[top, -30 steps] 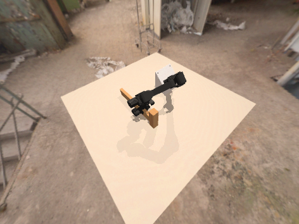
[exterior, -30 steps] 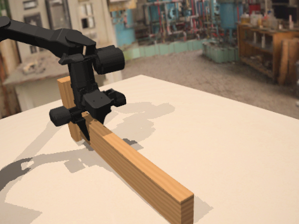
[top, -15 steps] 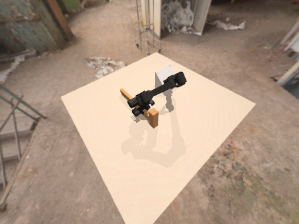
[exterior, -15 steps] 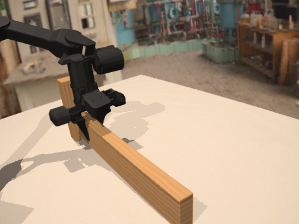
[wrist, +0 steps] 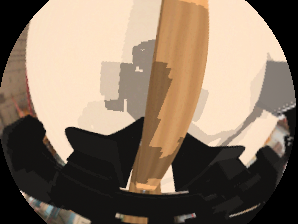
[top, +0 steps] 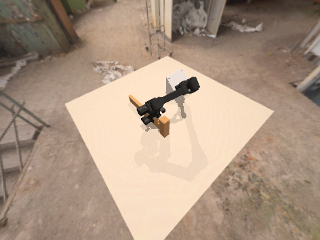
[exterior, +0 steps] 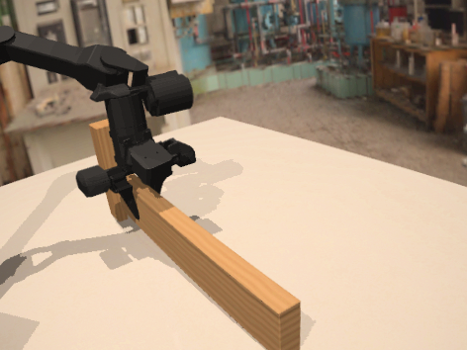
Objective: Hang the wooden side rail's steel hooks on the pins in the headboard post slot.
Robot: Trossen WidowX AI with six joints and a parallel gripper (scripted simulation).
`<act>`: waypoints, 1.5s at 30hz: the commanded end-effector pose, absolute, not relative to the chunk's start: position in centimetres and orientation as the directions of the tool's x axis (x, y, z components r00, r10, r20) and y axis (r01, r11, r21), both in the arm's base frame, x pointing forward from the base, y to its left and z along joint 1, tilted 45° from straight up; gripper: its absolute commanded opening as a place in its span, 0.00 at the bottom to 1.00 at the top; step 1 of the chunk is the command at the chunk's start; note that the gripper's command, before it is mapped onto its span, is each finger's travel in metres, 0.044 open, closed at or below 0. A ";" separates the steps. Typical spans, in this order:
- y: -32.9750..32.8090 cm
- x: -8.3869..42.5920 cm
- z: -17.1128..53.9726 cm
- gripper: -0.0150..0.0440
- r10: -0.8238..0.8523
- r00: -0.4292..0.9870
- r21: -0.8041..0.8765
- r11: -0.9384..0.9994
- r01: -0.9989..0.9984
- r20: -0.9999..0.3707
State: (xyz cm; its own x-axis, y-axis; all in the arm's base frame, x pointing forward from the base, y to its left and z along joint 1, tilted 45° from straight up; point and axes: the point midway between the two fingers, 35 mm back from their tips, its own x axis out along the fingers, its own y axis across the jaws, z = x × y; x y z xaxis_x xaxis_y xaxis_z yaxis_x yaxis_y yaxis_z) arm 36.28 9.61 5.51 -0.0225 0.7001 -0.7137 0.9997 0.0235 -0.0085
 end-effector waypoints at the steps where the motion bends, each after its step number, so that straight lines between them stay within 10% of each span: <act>1: 9.4 36.5 5.8 0.25 0.700 -0.010 -0.001 0.014 1.000 -0.714; 45: 9.8 36.6 5.6 0.25 0.700 -0.010 -0.001 0.014 1.000 -0.714</act>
